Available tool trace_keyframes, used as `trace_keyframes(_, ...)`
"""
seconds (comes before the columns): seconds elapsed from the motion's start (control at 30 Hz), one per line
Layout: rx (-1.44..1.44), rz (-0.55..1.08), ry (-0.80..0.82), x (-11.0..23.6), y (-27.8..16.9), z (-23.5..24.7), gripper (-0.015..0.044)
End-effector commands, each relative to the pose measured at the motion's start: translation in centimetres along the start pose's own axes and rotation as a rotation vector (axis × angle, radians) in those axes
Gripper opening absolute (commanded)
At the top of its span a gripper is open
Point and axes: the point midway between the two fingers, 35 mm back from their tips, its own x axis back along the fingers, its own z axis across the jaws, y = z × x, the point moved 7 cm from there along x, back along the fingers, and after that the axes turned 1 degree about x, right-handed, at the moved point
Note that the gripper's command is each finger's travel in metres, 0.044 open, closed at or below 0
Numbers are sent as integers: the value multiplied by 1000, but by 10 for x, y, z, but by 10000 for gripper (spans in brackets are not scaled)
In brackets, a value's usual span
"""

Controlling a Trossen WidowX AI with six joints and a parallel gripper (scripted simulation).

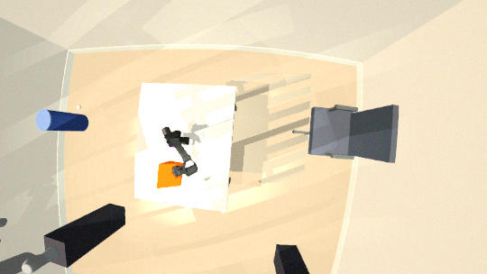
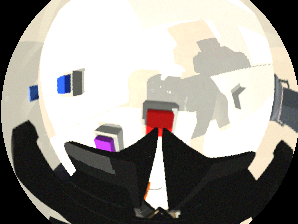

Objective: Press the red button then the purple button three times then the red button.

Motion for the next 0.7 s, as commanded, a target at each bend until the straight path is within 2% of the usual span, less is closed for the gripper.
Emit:
trace_keyframes(0.0,-4,-4,3,13,0,0,20)
trace_keyframes(0.03,-4,-4,3,13,0,0,20)
trace_keyframes(0.13,-2,-8,14,22,8,19,99)
trace_keyframes(0.33,3,-12,39,55,21,106,256)
trace_keyframes(0.5,1,-9,37,74,8,186,387)
trace_keyframes(0.6,-4,-7,26,79,-8,231,400)
trace_keyframes(0.67,-6,-7,23,80,-13,241,400)
